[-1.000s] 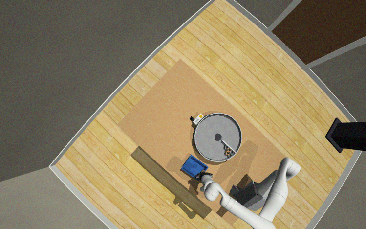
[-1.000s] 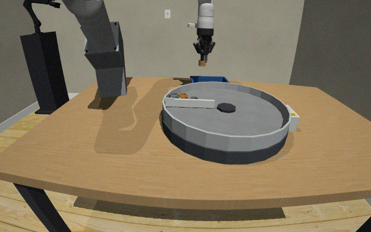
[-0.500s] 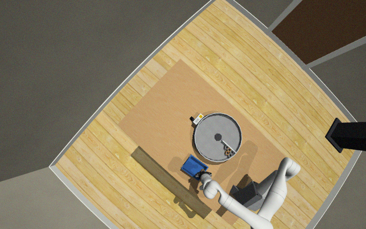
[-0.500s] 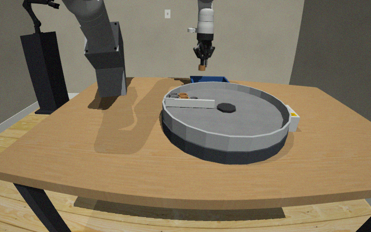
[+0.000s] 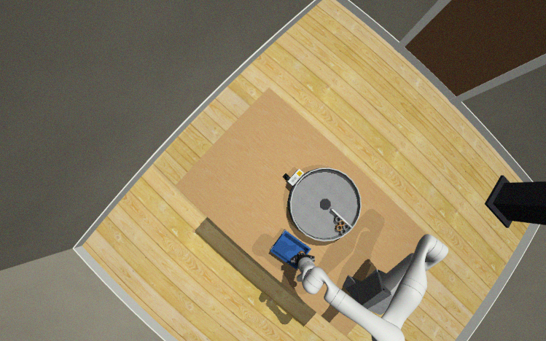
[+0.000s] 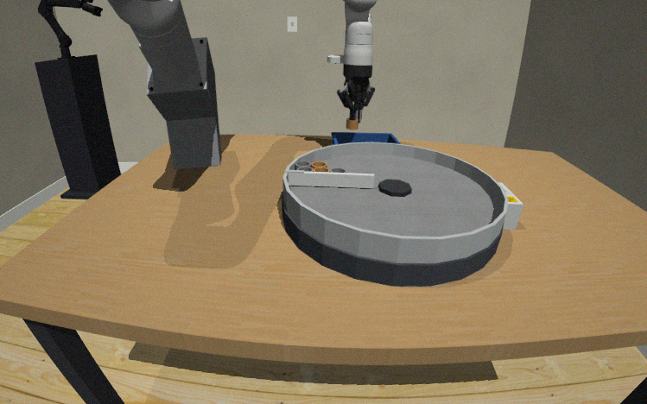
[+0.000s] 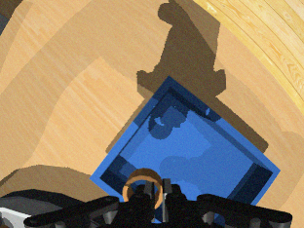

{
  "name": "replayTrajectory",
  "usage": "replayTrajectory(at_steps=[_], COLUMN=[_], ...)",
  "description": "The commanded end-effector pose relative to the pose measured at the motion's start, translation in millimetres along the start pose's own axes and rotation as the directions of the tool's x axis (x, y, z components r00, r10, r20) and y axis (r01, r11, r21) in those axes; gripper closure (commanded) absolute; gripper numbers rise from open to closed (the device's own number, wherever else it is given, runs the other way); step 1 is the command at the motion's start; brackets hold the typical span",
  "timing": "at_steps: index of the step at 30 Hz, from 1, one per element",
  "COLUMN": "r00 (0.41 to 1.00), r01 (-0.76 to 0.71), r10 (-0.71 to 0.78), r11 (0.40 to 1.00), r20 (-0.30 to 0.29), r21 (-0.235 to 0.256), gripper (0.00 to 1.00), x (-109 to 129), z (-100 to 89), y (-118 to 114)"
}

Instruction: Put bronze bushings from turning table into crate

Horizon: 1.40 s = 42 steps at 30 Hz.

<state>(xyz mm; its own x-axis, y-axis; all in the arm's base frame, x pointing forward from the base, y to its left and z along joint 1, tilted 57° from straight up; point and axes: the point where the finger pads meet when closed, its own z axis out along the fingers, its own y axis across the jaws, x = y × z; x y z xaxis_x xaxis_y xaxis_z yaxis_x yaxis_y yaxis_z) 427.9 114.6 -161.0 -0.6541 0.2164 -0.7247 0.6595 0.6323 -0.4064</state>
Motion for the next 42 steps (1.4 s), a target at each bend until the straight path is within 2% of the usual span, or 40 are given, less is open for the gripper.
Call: replayTrajectory(at_steps=[1,11,16,28,33,42], r00=[1.0,1.0,1.0,1.0,1.0,1.0], r01=[-0.001,-0.001,-0.002,-0.002,-0.001,-0.001], r10=[0.001,0.001,0.002,0.002,0.001,0.001], r11=[1.0,1.0,1.0,1.0,1.0,1.0], r20=[0.002,0.002,0.002,0.002,0.002,0.002], r21=[0.009,0.009,0.009,0.009,0.009,0.009], gripper=[1.0,1.0,1.0,1.0,1.0,1.0], x=[-1.4,-1.4,-1.5,-1.5,-1.5,-1.5], z=[6.7,6.7,28.5,28.5,37.0,37.0], y=[-2.9,-2.9,-3.1,-3.1,-3.1,-3.1])
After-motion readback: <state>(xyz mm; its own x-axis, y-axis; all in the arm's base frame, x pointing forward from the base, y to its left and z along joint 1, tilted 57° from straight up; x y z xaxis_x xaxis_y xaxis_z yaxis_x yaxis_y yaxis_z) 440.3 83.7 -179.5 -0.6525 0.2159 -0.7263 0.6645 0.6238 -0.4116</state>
